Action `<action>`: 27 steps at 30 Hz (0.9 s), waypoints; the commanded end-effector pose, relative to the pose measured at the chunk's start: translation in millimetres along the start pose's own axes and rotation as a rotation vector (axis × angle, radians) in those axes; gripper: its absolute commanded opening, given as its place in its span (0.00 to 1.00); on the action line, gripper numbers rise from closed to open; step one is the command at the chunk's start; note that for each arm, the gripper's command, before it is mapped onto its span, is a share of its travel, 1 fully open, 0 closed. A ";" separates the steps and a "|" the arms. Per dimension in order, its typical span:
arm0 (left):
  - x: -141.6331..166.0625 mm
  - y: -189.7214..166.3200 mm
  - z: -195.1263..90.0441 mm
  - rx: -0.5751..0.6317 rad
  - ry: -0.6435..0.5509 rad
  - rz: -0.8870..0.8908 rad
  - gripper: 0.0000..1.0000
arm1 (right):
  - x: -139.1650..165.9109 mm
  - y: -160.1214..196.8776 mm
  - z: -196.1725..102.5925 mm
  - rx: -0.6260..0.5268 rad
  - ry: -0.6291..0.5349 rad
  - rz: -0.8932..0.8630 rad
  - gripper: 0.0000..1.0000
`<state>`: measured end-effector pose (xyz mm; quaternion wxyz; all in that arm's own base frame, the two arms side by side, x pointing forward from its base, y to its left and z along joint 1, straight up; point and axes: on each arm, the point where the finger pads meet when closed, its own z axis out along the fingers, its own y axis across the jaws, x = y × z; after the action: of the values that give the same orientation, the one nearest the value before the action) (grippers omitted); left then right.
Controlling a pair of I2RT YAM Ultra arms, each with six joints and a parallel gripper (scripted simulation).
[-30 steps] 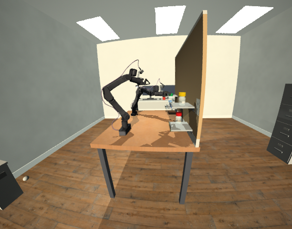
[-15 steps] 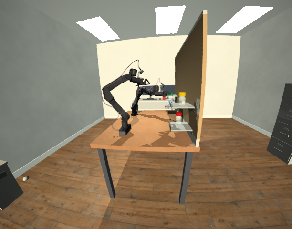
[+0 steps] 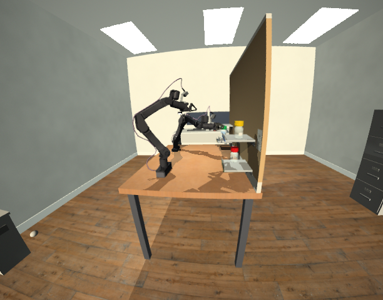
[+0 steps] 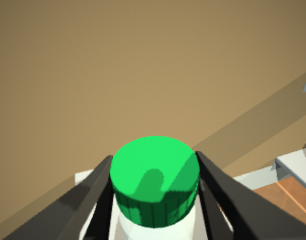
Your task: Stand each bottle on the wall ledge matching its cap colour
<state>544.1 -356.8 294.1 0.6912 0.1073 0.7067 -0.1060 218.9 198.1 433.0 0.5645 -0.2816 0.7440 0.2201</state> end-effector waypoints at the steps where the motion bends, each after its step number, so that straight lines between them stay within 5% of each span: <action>1: -26.0 5.0 -0.7 0.004 -0.089 -0.032 0.50 | -10.9 0.7 -4.4 -0.001 -0.025 0.001 1.00; 6: -5.1 4.7 1.1 0.003 -0.067 -0.023 0.50 | -10.9 0.7 -4.4 -0.001 -0.025 0.001 1.00; 21: -11.6 2.8 -1.4 0.001 -0.077 -0.029 0.50 | -10.9 0.7 -4.4 -0.001 -0.025 0.001 1.00; 24: -11.6 2.8 -1.4 0.001 -0.077 -0.029 0.84 | -10.9 0.7 -4.4 -0.001 -0.025 0.001 1.00; 27: -16.3 2.0 -6.1 0.011 -0.090 -0.030 0.89 | -10.9 0.7 -4.4 -0.001 -0.025 0.001 1.00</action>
<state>544.4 -357.2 285.5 0.7014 0.1018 0.6965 -0.1123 218.9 198.1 433.0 0.5645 -0.2816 0.7440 0.2201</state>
